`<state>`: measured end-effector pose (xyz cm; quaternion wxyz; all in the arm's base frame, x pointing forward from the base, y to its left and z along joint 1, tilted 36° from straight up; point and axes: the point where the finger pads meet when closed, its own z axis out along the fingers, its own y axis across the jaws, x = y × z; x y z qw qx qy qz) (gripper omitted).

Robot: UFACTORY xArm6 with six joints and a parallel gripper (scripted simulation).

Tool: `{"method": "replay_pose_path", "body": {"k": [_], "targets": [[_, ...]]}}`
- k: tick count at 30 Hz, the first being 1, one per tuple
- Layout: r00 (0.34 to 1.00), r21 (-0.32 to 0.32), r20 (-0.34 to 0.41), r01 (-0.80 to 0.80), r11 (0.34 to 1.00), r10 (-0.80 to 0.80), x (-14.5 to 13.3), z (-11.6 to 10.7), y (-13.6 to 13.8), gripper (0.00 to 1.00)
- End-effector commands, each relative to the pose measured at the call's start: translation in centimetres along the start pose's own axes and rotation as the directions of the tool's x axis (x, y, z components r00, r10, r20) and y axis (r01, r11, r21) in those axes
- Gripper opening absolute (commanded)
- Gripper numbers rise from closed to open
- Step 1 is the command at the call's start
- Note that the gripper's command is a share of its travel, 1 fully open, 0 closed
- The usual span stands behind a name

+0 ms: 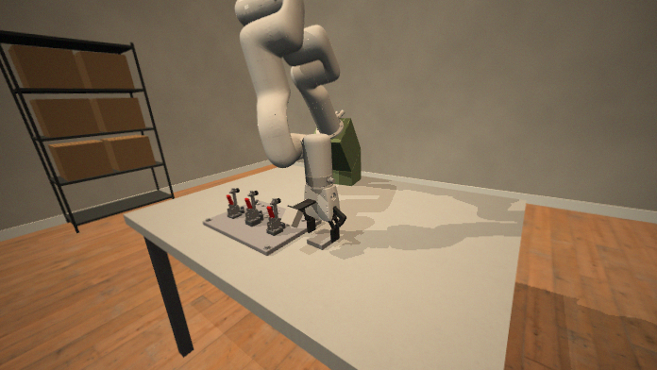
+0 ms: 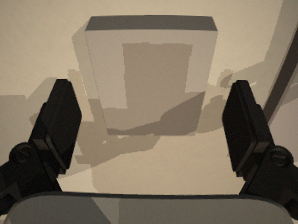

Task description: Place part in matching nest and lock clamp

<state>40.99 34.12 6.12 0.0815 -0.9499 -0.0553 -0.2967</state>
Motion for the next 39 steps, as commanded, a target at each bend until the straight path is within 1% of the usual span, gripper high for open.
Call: {"method": "replay_pose_path", "body": {"k": [1,19,20,39], "targets": [[1.000,0.003,-0.003,0.000,1.000,0.000,0.11,0.47,-0.09,1.00],[1.000,0.003,-0.003,0.000,1.000,0.000,0.11,0.53,-0.09,1.00],[1.000,0.003,-0.003,0.000,1.000,0.000,0.11,0.53,-0.09,0.00],[1.000,0.003,-0.003,0.000,1.000,0.000,0.11,0.53,-0.09,0.00]]}}
